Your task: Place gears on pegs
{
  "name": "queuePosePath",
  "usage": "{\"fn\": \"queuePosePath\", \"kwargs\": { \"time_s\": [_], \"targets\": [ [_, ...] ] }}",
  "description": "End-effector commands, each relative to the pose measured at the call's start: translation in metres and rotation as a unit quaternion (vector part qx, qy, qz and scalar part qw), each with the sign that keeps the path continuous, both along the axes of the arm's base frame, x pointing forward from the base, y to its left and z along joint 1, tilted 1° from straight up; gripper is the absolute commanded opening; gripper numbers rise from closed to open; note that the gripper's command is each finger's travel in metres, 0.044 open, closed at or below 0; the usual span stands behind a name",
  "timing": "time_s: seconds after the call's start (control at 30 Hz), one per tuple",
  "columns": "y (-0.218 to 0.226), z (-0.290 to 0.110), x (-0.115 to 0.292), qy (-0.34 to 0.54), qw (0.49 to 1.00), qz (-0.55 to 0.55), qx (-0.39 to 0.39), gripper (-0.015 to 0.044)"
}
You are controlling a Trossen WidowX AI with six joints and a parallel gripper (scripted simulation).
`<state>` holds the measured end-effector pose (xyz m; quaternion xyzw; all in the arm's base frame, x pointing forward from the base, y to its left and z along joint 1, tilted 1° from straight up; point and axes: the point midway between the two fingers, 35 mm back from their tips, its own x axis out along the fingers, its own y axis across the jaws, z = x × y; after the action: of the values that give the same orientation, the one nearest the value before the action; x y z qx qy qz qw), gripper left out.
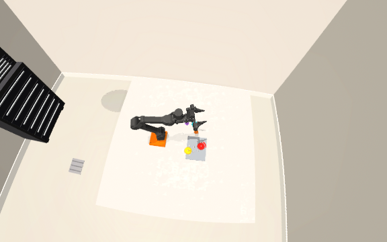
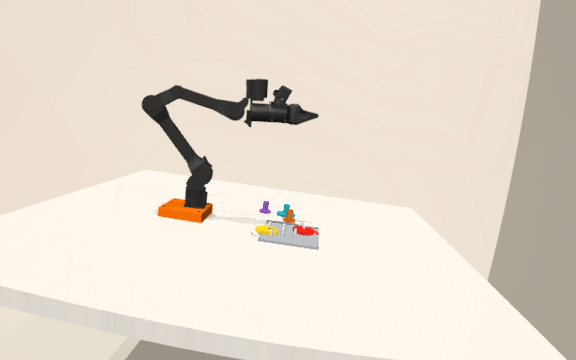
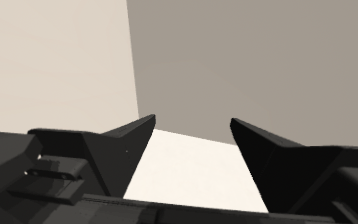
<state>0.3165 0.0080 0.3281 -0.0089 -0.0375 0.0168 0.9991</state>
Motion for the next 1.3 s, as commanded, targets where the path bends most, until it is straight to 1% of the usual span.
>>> {"fn": "queuePosePath", "kwargs": {
  "time_s": [0.0,0.03,0.13,0.2,0.3,0.4,0.5,0.63,0.67,0.7,0.93,1.03,1.27],
  "targets": [
    [0.0,-0.002,0.002,0.007,1.0,0.001,0.006,0.0426],
    [0.001,-0.009,0.007,0.028,0.999,0.002,0.022,0.044],
    [0.005,-0.05,0.03,0.145,0.983,-0.003,0.116,0.044],
    [0.007,-0.08,0.04,0.226,0.957,-0.021,0.18,0.044],
    [0.011,-0.124,0.048,0.338,0.9,-0.067,0.266,0.044],
    [0.015,-0.167,0.045,0.435,0.823,-0.136,0.338,0.044],
    [0.018,-0.204,0.035,0.513,0.73,-0.224,0.392,0.044],
    [0.023,-0.242,0.011,0.579,0.592,-0.363,0.429,0.044],
    [0.023,-0.248,0.006,0.586,0.563,-0.392,0.431,0.044],
    [0.024,-0.251,0.002,0.59,0.546,-0.41,0.431,0.044],
    [0.028,-0.253,0.001,0.591,0.54,-0.416,0.432,0.044],
    [0.028,-0.266,0.001,0.591,0.54,-0.416,0.432,0.044],
    [0.028,-0.273,0.001,0.591,0.54,-0.416,0.432,0.044]
  ]
}}
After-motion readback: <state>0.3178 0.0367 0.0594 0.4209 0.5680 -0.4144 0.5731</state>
